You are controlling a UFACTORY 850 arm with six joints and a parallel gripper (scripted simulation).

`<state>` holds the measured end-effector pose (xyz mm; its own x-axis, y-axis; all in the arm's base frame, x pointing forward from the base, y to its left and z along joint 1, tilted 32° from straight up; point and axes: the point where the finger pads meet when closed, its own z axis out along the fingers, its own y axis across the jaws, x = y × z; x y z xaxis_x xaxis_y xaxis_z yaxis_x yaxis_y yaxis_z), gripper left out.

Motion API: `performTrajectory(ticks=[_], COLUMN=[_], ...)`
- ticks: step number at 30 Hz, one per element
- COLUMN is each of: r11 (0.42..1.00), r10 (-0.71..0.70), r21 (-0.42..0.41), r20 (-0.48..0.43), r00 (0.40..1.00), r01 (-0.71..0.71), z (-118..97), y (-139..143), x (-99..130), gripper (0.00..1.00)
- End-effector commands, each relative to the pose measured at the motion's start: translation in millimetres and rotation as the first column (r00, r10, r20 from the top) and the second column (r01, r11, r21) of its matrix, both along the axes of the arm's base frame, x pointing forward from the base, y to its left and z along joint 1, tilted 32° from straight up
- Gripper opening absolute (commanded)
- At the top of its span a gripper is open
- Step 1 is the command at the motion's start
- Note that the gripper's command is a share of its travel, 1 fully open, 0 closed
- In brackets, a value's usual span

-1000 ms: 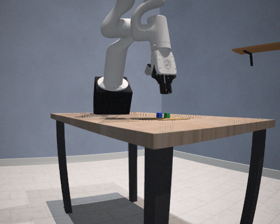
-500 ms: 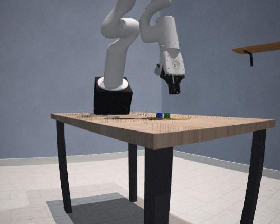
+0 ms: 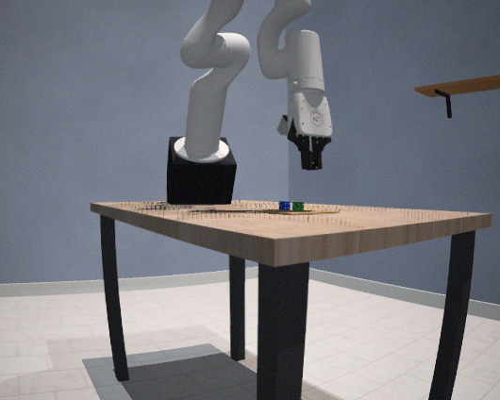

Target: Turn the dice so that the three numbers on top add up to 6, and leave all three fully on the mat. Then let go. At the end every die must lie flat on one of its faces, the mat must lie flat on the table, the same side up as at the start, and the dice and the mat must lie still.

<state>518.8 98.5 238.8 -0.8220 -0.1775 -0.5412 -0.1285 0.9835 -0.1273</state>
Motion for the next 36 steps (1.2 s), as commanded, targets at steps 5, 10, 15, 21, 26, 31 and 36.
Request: performTrajectory(ticks=[5, 10, 15, 21, 26, 31, 36], r11=[1.000, 1.000, 1.000, 1.000, 1.000, 1.000, 1.000], r10=[-0.015, -0.015, -0.015, -0.015, -0.015, -0.015, -0.015], r21=[-0.024, -0.024, -0.024, -0.024, -0.024, -0.024, -0.024], r20=[-0.030, -0.030, -0.030, -0.030, -0.030, -0.030, -0.030], r00=[0.999, 0.999, 0.999, 0.999, 0.999, 0.999, 0.999], r01=[0.014, 0.014, 0.014, 0.014, 0.014, 0.014, 0.014], z=[-20.4, -31.5, -51.2, -69.3, -73.0, -73.6, -73.6], y=[-1.2, -2.0, -3.4, -4.7, -5.0, -5.0, -5.0], x=[14.7, 21.8, 34.7, 46.4, 48.8, 49.2, 49.2], gripper=[0.15, 0.15, 0.15, 0.15, 0.15, 0.15, 0.15])
